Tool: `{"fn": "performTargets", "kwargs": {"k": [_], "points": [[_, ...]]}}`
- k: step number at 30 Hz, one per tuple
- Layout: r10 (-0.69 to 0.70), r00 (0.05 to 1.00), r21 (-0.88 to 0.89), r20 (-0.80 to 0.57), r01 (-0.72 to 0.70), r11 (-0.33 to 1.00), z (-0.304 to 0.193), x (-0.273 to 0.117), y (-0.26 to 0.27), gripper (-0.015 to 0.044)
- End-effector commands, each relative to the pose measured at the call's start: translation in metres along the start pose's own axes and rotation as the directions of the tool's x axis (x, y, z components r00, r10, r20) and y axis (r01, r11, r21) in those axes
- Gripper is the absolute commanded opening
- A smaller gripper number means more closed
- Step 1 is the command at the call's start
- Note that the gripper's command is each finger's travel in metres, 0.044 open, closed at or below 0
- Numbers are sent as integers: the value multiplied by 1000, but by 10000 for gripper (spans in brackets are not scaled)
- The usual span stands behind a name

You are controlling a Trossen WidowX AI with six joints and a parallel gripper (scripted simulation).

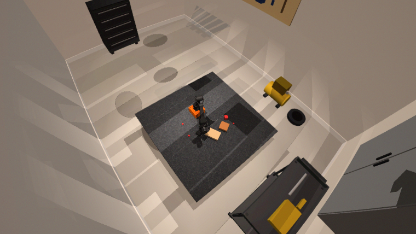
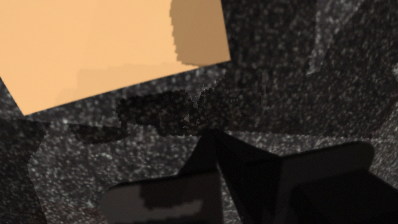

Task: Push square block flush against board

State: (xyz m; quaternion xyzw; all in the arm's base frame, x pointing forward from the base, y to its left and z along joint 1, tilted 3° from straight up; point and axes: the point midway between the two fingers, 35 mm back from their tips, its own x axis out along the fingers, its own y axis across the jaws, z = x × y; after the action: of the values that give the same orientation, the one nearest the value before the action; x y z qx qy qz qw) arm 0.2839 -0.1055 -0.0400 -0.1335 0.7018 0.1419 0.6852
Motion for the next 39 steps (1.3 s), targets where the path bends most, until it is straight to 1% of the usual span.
{"fn": "performTargets", "kwargs": {"k": [1, 4, 5, 7, 9, 16, 21, 25, 27, 29, 30, 39], "points": [[-4, 1000, -2, 5, 4, 1000, -7, -1, -1, 0], [0, 1000, 0, 0, 0, 1000, -5, -3, 0, 0], [-1, 1000, 0, 1, 1, 1000, -4, -12, -1, 0], [-3, 1000, -1, 5, 3, 1000, -4, -43, 0, 0], [-4, 1000, -2, 6, 4, 1000, -5, -56, 0, 0], [-4, 1000, -6, 6, 4, 1000, -4, -56, 0, 0], [-4, 1000, -107, 8, 5, 994, 20, -56, 3, 0], [-4, 1000, -111, 8, 5, 994, 21, -56, 3, 0], [-4, 1000, -111, 8, 5, 994, 22, -44, 2, 0], [-4, 1000, -111, 8, 5, 994, 22, -13, 2, 0], [-4, 1000, -111, 8, 5, 994, 22, -4, 2, 0], [-4, 1000, -111, 8, 5, 994, 23, -1, 2, 0]]}}
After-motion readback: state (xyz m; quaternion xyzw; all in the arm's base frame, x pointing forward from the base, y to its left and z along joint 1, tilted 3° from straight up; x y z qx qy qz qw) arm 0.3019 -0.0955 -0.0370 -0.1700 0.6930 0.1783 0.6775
